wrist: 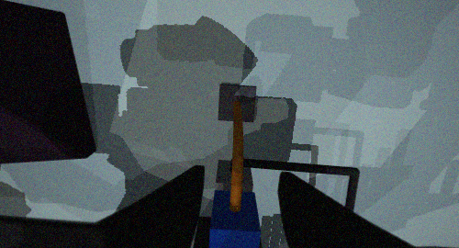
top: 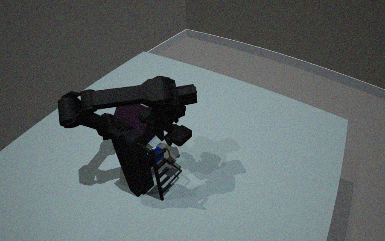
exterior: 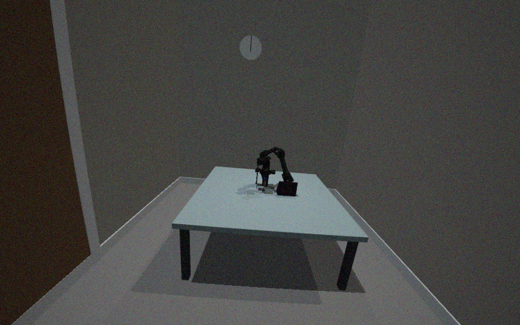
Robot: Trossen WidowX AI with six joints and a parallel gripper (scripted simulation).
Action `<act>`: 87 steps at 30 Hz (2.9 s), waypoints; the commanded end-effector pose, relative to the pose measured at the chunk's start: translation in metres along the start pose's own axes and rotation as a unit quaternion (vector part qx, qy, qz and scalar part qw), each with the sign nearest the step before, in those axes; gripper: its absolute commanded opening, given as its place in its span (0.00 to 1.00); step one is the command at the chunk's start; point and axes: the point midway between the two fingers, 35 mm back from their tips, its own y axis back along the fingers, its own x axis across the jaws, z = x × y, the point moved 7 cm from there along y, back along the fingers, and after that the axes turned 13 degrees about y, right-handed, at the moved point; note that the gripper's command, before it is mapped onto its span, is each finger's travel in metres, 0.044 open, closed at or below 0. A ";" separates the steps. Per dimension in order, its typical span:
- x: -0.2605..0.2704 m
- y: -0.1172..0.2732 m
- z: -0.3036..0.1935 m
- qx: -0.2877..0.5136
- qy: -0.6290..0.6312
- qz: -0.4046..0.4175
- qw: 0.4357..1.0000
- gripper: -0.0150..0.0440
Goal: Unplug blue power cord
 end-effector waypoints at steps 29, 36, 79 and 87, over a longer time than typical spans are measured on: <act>0.009 -0.001 -0.039 0.006 0.007 0.003 1.000 0.53; 0.009 -0.006 -0.039 0.006 0.007 0.003 1.000 0.53; -0.001 -0.009 -0.005 0.004 0.006 0.003 1.000 0.25; -0.004 -0.007 0.007 0.004 0.006 0.003 1.000 0.25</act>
